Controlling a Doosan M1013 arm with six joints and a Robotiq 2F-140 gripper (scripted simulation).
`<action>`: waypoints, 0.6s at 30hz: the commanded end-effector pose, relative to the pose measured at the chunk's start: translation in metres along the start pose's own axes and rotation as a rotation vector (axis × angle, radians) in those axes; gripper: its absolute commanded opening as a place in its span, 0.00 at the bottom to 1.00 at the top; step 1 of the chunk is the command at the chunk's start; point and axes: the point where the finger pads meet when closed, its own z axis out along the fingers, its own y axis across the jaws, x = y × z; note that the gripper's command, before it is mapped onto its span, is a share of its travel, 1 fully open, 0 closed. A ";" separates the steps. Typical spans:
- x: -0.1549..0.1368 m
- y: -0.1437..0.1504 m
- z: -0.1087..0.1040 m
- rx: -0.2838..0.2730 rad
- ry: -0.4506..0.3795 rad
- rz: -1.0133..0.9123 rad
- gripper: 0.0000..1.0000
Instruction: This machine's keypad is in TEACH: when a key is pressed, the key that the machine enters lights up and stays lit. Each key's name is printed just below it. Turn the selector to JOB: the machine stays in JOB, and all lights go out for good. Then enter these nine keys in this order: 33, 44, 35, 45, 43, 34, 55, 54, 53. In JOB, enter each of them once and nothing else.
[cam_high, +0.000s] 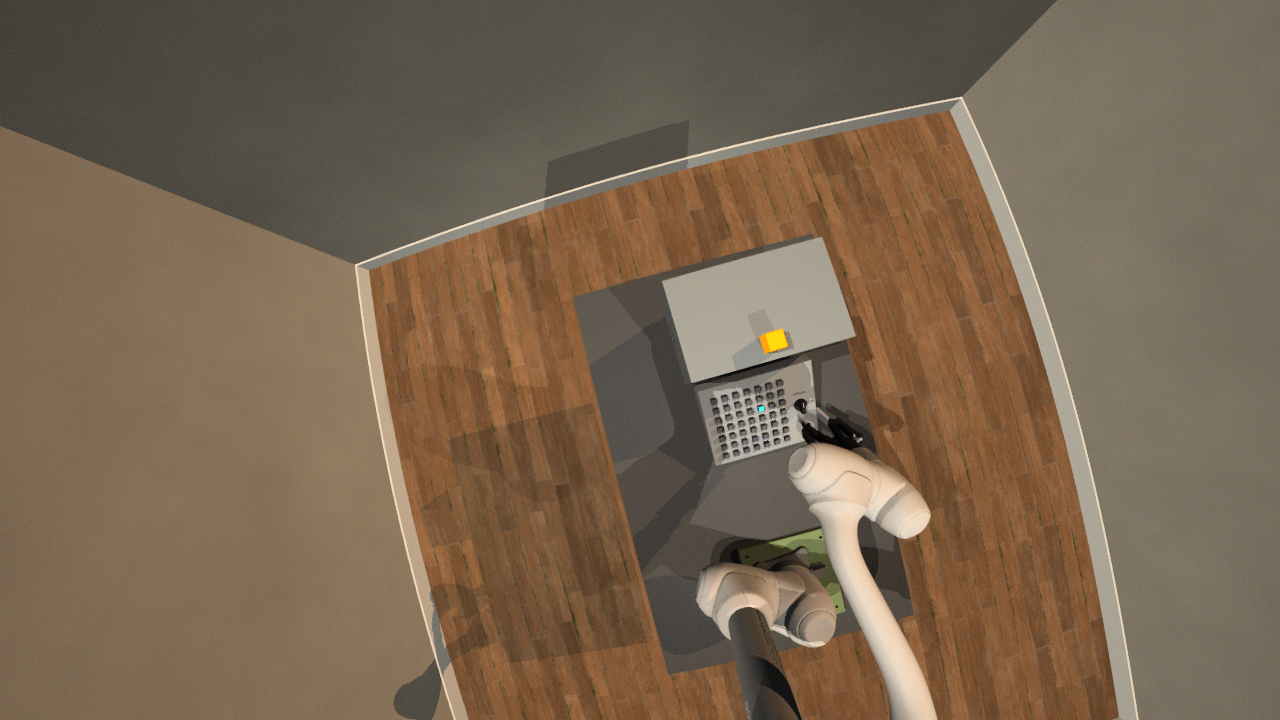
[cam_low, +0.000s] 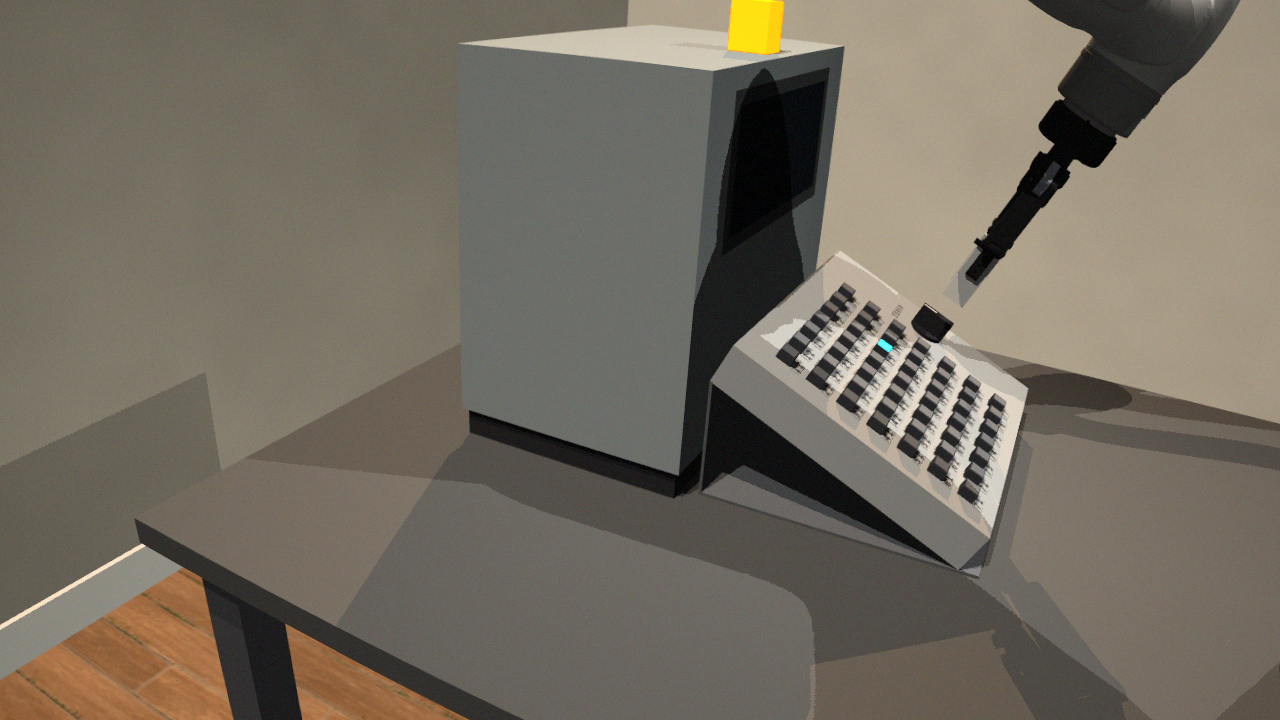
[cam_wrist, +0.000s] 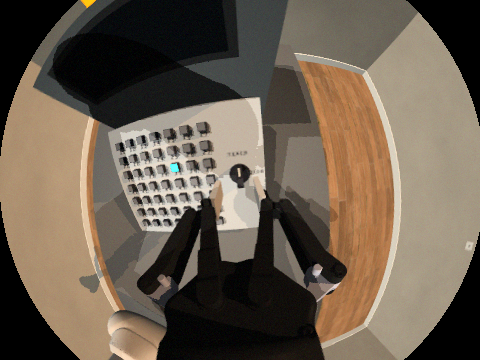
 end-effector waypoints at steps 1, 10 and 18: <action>0.000 0.003 0.000 -0.006 -0.001 0.002 0.33; 0.000 0.003 0.004 -0.006 -0.001 0.002 0.33; 0.000 0.003 0.011 -0.006 -0.001 0.002 0.33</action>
